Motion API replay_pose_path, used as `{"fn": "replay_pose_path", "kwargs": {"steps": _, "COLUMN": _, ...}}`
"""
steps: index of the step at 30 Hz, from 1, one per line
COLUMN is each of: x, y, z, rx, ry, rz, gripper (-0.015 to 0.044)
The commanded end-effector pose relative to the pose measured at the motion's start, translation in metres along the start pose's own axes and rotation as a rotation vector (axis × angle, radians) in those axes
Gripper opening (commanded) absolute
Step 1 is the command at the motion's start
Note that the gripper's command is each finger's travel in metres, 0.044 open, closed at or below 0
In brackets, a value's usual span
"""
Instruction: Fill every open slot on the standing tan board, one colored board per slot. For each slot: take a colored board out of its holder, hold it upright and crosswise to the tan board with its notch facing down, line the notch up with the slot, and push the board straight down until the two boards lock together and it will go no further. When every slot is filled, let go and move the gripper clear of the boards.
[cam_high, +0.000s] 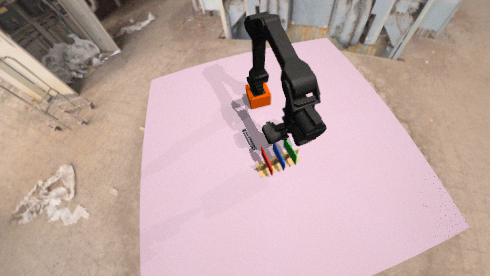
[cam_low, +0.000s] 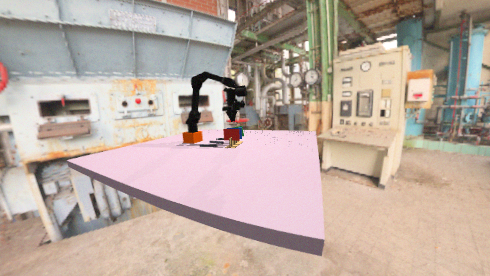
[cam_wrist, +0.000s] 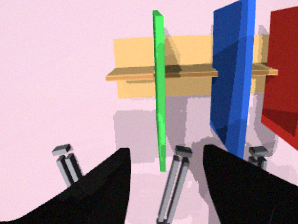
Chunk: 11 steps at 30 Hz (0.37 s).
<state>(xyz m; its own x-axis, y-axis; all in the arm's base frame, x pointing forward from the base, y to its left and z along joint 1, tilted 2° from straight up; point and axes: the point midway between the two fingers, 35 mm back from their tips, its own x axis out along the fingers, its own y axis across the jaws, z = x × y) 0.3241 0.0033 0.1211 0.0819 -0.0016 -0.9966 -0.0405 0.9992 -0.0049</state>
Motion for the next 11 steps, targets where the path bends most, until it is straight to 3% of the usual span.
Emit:
{"fn": "replay_pose_path", "kwargs": {"steps": 1, "x": 0.0019, "y": 0.0000, "z": -0.0002, "rx": -0.007, "ry": 0.019, "rz": 0.001, "gripper": 0.0161}}
{"fn": "replay_pose_path", "kwargs": {"steps": 11, "x": 0.0019, "y": 0.0000, "z": -0.0012, "rx": -0.007, "ry": 0.019, "rz": 0.001, "gripper": 0.0161}}
